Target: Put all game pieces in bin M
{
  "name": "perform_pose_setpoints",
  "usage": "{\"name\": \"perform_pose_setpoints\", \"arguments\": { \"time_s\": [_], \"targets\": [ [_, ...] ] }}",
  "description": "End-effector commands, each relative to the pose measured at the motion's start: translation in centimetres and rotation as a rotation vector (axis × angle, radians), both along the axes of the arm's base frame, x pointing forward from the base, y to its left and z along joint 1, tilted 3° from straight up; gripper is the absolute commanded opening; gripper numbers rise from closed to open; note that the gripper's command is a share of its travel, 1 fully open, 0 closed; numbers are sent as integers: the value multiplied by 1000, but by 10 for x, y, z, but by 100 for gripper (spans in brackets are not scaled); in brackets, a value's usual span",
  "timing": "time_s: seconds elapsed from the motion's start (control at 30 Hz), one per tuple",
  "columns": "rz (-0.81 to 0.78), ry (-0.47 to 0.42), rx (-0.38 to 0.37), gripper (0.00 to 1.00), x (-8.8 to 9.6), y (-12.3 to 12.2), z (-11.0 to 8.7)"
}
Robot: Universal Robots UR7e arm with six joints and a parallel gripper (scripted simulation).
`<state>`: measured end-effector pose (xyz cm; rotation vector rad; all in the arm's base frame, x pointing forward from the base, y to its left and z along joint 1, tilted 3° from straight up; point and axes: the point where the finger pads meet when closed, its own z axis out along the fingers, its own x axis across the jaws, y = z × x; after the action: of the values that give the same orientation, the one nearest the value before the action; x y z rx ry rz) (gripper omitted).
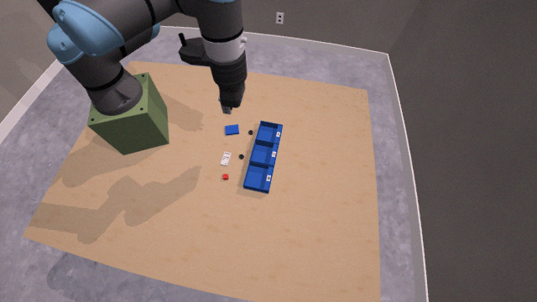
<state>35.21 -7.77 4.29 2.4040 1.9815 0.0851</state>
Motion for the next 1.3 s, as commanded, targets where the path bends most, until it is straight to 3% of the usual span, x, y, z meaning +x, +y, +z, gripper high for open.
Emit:
{"name": "perform_pose_setpoints", "arguments": {
  "time_s": [0.0, 0.37, 0.47, 0.8, 0.87, 0.9, 1.27],
  "targets": [
    [-2, 1, -1, 31, 0, 8, 2],
    [-1, 1, -1, 31, 0, 8, 2],
    [148, -1, -10, 31, 11, -9, -13],
    [435, -1, -29, 31, 47, -66, -61],
    [435, -1, -29, 31, 47, -66, -61],
    [519, -1, -34, 31, 51, -72, -66],
    [824, -1, -53, 31, 91, -135, -119]
  ]
}}
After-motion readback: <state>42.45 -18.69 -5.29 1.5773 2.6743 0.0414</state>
